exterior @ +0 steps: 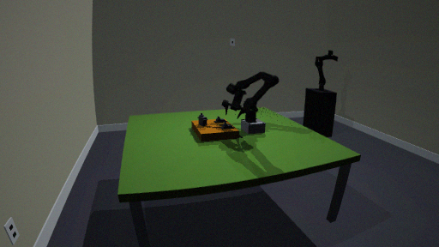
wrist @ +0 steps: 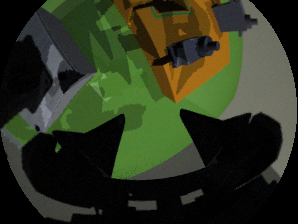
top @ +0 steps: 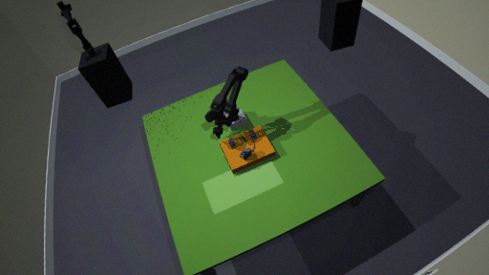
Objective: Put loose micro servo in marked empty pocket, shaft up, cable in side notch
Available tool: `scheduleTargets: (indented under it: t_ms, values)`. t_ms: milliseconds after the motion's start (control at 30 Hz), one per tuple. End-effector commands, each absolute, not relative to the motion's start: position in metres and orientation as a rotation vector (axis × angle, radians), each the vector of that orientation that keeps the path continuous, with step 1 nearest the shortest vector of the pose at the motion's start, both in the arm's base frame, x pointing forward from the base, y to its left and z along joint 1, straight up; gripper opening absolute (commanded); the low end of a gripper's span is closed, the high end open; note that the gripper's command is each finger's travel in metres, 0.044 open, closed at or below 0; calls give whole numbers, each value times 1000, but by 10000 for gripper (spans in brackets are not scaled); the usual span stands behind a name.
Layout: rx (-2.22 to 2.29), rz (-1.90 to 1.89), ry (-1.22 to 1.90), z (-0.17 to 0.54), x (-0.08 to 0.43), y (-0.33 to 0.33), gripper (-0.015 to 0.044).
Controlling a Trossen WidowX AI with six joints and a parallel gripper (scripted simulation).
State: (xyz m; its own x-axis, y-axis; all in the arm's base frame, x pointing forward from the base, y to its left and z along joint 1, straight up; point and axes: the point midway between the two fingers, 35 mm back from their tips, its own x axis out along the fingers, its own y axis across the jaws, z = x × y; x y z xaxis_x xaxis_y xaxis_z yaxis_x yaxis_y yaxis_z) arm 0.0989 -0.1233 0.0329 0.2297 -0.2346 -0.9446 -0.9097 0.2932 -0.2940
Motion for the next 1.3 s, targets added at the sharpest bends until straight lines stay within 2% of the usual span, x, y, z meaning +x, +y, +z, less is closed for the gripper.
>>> scheduleTargets:
  t_ms: [0,33,1267]
  values:
    - [-1208,668,1282,33,99,-123,426]
    - [-1198,661,1283,34,100,-123,440]
    - [-78,-6,1393,100,218,-98,440]
